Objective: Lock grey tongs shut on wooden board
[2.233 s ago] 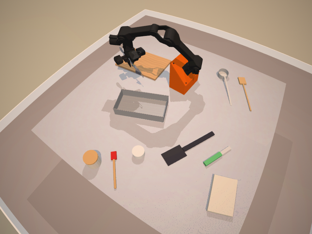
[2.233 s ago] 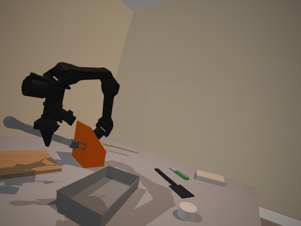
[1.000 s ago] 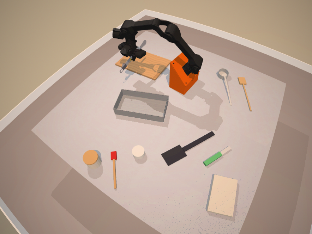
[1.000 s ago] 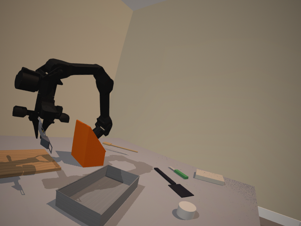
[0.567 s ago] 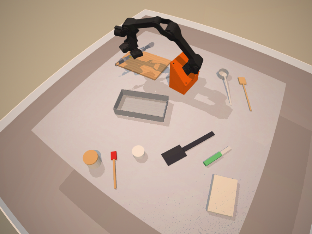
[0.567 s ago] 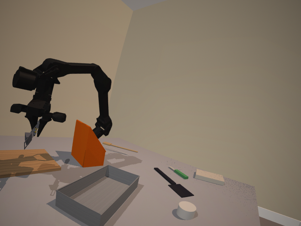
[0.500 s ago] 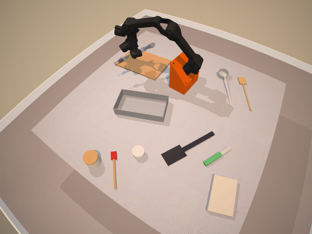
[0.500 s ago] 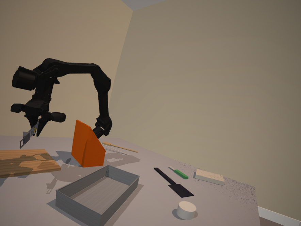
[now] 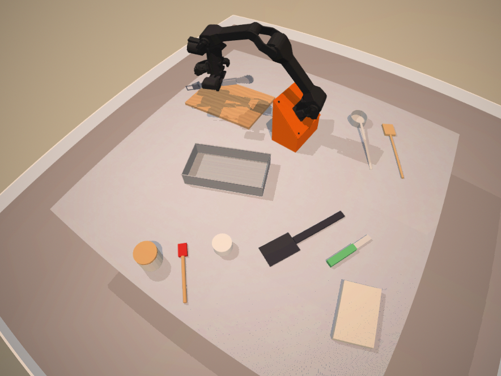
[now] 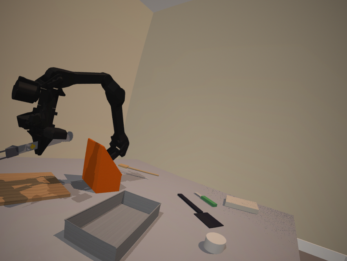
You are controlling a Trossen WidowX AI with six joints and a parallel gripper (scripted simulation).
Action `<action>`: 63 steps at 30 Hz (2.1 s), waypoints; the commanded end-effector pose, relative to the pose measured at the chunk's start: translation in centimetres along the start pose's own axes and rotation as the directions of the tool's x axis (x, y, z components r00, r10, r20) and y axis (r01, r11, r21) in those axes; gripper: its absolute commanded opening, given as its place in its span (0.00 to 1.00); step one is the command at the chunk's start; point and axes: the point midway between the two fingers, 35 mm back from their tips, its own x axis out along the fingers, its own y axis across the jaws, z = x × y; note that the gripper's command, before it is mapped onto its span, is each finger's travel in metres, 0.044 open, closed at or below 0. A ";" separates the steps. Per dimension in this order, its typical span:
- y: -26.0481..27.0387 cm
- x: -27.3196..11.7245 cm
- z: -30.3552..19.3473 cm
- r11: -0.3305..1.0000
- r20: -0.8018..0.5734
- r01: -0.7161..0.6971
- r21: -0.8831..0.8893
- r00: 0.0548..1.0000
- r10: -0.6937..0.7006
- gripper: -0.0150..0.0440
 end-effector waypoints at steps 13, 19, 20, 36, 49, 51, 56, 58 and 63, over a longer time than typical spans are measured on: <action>-2.4 0.0 -0.5 0.834 0.001 0.005 0.551 1.000 -0.006 0.00; -3.3 0.0 -0.7 0.689 0.000 0.005 0.724 1.000 -0.007 0.00; -3.5 0.0 -0.7 0.662 0.000 0.004 0.750 1.000 -0.007 0.00; -5.8 0.1 -1.4 0.120 -0.002 0.003 0.993 1.000 -0.008 0.00; -7.7 0.3 -2.0 -0.361 -0.005 0.002 0.932 1.000 -0.007 0.00; -8.0 0.3 -2.1 -0.431 -0.005 0.002 0.903 1.000 -0.007 0.00; -8.7 0.4 -2.4 -0.592 -0.007 0.002 0.806 1.000 -0.006 0.00; -8.9 0.4 -2.5 -0.651 -0.008 0.002 0.759 1.000 -0.006 0.00; -9.6 0.5 -2.8 -0.781 -0.010 0.002 0.624 1.000 -0.005 0.00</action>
